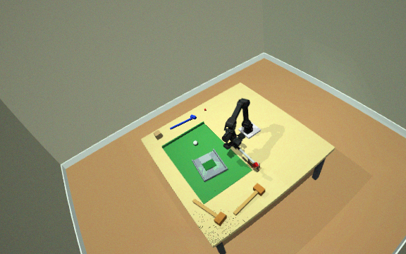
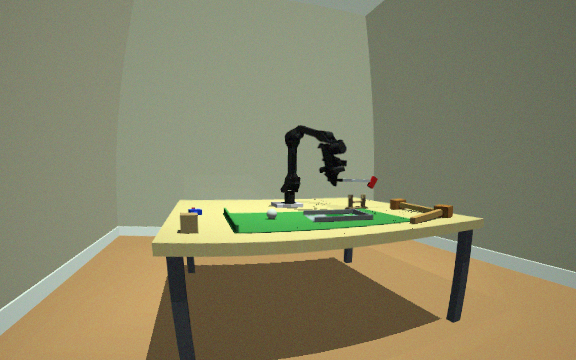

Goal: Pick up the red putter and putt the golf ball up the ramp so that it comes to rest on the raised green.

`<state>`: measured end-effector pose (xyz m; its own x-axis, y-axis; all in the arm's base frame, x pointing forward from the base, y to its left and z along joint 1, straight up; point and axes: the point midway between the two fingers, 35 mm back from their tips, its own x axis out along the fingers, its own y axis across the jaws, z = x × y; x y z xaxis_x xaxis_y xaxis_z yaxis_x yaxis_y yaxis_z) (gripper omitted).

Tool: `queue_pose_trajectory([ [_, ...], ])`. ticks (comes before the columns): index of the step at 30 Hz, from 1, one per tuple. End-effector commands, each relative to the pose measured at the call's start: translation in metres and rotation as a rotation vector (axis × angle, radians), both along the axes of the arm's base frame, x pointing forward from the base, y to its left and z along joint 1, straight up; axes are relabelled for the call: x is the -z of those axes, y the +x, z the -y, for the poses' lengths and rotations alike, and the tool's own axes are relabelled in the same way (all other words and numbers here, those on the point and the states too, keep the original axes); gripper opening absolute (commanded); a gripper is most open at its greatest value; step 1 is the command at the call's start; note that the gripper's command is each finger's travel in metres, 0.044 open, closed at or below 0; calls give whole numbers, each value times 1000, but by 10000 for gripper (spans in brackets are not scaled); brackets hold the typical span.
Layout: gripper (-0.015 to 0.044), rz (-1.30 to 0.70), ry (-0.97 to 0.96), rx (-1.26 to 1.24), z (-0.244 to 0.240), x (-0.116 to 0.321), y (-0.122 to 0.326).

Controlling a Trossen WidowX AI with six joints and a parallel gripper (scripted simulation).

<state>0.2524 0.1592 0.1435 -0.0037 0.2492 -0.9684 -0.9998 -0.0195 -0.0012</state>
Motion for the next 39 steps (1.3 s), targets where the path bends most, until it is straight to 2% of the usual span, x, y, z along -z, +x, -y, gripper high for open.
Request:
queue_pose_trajectory([
  [1, 0, -1, -12, 105, 20, -3, 14],
  [22, 0, -34, -73, 613, 129, -9, 50],
  [39, 0, -73, -120, 999, 227, -14, 50],
])
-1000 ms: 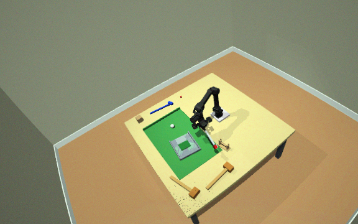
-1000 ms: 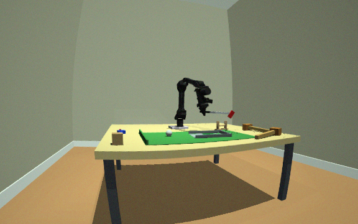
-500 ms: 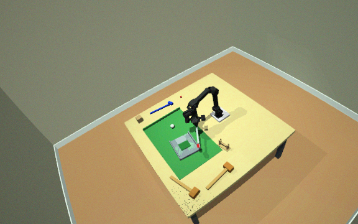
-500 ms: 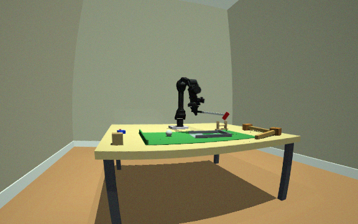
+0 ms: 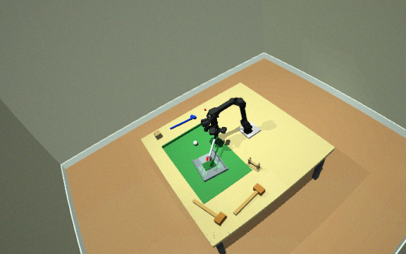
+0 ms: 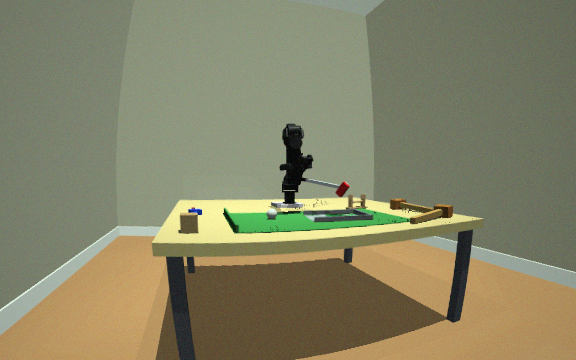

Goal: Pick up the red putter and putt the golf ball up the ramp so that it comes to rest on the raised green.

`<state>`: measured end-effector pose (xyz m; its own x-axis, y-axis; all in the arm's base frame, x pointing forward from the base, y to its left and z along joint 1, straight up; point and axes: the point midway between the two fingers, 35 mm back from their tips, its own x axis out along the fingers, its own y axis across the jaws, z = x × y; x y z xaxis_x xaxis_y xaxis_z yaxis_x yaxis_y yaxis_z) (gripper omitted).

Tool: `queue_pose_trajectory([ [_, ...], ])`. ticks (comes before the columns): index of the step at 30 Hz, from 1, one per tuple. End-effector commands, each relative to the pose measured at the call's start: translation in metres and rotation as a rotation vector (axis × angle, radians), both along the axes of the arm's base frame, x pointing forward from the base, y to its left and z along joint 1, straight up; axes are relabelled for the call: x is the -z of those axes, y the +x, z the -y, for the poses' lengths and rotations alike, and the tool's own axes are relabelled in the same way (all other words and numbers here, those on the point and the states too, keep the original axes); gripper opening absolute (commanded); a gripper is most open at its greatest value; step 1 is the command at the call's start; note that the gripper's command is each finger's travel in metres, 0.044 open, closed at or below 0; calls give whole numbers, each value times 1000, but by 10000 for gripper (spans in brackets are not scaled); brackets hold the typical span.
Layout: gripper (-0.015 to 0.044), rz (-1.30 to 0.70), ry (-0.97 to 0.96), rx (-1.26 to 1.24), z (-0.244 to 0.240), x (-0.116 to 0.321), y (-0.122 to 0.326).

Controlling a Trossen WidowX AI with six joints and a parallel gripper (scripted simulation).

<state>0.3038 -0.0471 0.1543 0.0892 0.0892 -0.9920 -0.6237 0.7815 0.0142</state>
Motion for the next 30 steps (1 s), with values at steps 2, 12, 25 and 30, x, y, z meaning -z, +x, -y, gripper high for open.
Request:
queue_pose_trajectory([
  [2, 0, -7, -15, 129, 32, -4, -3],
  [12, 0, -21, -39, 346, 88, -7, -20],
  [25, 0, -59, -61, 632, 153, -10, -56],
  [30, 0, -81, -66, 744, 176, -11, -74],
])
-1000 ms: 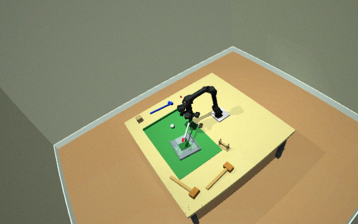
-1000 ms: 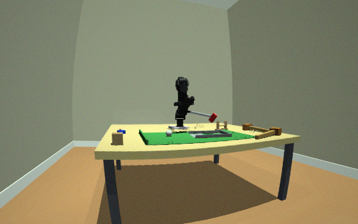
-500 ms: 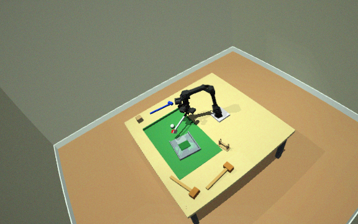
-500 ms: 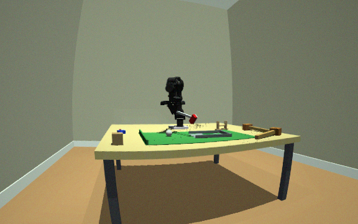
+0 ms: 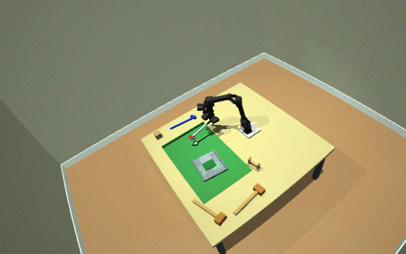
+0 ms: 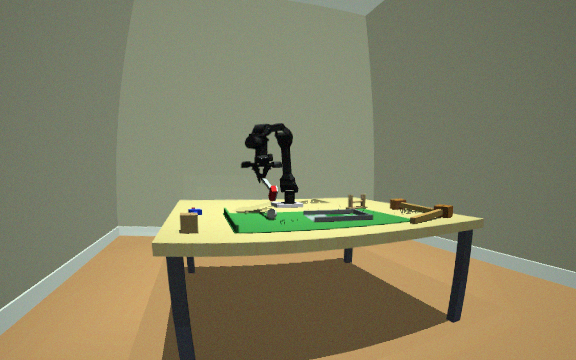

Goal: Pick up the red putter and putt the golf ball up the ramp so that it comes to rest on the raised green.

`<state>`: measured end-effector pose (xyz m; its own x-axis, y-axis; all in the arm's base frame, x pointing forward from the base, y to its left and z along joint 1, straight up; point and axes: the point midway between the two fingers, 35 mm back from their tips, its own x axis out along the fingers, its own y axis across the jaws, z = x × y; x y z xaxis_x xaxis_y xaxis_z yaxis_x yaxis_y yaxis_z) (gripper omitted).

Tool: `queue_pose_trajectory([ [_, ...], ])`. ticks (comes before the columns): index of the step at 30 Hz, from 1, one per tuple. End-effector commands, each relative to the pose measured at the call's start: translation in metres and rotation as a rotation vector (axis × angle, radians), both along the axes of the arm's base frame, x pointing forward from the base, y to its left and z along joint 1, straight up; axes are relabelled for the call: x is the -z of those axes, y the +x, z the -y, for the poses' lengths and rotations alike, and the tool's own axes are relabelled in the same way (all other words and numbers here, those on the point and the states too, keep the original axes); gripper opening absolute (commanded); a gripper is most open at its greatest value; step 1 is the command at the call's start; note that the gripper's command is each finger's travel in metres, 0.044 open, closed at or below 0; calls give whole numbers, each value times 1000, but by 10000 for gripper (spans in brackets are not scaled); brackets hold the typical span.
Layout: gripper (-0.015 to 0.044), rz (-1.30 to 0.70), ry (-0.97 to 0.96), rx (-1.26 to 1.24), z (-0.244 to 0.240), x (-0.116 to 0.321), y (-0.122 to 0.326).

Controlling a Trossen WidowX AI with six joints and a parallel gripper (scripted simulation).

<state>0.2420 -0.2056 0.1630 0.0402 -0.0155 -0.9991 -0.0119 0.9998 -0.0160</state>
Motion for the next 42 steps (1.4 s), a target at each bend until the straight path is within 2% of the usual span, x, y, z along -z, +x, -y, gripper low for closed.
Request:
queue_pose_trajectory([
  [1, 0, -13, -8, 105, 21, -3, -15],
  [9, 0, -18, -8, 136, 27, -1, -21],
  [20, 0, -18, -8, 136, 28, 34, -20],
  [42, 0, -19, -8, 136, 29, 63, -20],
])
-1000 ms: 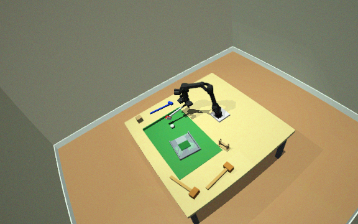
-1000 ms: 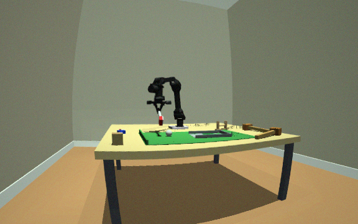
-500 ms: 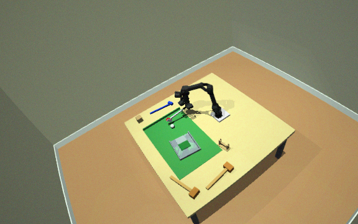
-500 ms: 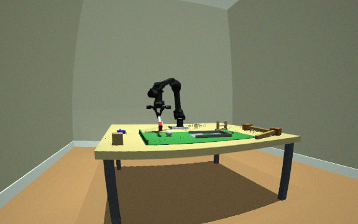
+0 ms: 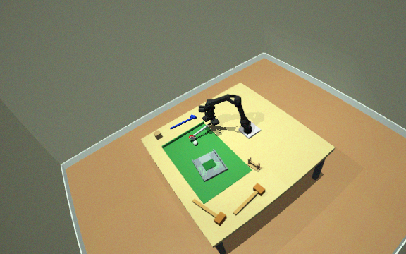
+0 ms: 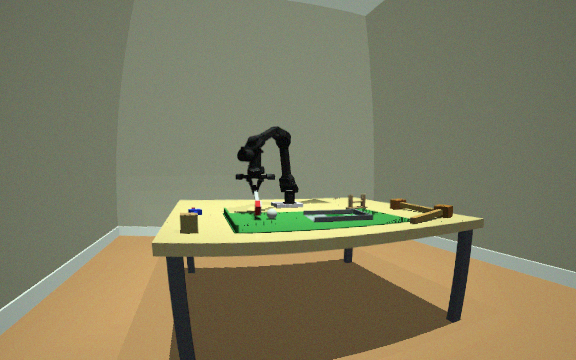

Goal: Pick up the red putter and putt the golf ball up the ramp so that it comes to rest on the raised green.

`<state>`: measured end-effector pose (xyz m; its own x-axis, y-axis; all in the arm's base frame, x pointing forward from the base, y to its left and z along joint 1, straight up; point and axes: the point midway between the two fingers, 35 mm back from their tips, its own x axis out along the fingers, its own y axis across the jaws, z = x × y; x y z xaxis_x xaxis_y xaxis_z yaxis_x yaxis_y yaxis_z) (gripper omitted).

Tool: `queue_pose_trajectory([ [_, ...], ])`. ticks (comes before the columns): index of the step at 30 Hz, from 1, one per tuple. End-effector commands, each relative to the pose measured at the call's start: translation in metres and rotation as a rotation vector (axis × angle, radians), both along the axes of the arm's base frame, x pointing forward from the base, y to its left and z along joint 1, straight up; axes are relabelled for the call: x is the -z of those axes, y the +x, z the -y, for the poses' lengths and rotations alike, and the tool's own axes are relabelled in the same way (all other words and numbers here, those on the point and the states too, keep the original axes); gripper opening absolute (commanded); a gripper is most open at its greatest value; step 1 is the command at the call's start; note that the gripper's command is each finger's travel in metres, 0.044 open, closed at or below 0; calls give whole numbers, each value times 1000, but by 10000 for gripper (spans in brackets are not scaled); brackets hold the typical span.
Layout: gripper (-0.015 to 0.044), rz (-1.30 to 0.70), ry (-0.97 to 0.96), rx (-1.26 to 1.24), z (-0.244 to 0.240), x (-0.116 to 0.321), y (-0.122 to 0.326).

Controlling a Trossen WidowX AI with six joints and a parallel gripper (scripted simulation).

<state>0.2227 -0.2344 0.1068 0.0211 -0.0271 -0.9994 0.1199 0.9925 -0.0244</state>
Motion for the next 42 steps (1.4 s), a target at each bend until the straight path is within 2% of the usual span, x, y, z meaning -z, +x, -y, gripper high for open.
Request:
queue_pose_trajectory([
  [1, 0, -2, -1, 4, 0, 9, -1],
  [14, 0, -1, 1, 0, 0, 7, 0],
  [23, 0, -3, -3, 4, 29, 10, -4],
  [33, 0, -5, 3, 8, 27, 11, -5],
  [36, 0, -4, 3, 7, 6, 10, 2],
  [42, 0, -2, 6, 5, -76, 11, 14],
])
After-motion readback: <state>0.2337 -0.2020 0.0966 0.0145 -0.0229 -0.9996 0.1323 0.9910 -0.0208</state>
